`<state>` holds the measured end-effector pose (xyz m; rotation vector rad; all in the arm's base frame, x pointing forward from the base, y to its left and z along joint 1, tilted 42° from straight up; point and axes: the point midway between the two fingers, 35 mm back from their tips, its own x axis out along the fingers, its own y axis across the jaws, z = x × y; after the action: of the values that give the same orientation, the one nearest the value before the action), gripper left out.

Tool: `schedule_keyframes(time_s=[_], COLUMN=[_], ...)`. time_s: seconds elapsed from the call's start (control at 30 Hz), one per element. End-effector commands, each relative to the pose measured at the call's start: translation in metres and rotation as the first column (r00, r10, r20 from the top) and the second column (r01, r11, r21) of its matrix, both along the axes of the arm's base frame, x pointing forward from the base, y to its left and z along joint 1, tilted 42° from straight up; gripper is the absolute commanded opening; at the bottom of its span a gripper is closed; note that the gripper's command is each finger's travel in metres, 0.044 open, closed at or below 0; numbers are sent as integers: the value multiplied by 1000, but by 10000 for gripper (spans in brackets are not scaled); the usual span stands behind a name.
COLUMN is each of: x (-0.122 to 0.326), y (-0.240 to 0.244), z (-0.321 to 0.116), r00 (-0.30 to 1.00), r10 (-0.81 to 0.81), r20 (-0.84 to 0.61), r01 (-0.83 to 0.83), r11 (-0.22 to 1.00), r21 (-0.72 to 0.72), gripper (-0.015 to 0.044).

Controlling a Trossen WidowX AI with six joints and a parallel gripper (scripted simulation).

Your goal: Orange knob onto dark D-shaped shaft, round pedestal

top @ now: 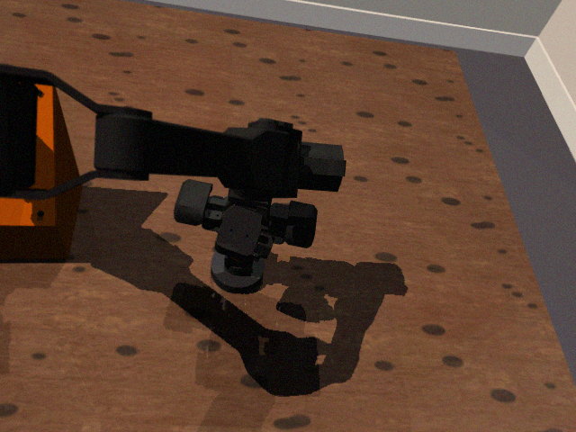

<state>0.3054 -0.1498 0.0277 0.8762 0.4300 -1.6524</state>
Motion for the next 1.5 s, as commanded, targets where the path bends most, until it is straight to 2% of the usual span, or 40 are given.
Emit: schedule_keyframes(time_s=[0.0,0.3,1.07,1.47], x=[2,2,-2,-2], y=[0,-1,-11,-11], z=[0,0,-11,-11], r00=[1000,999,1000,1000], r10=[-7,31,8,8], r20=[16,-19,-4,-4], r01=[7,-31,-8,-8], r11=[1000,1000,1000,1000], r21=[-3,0,-1,-1], gripper=[0,0,0,315])
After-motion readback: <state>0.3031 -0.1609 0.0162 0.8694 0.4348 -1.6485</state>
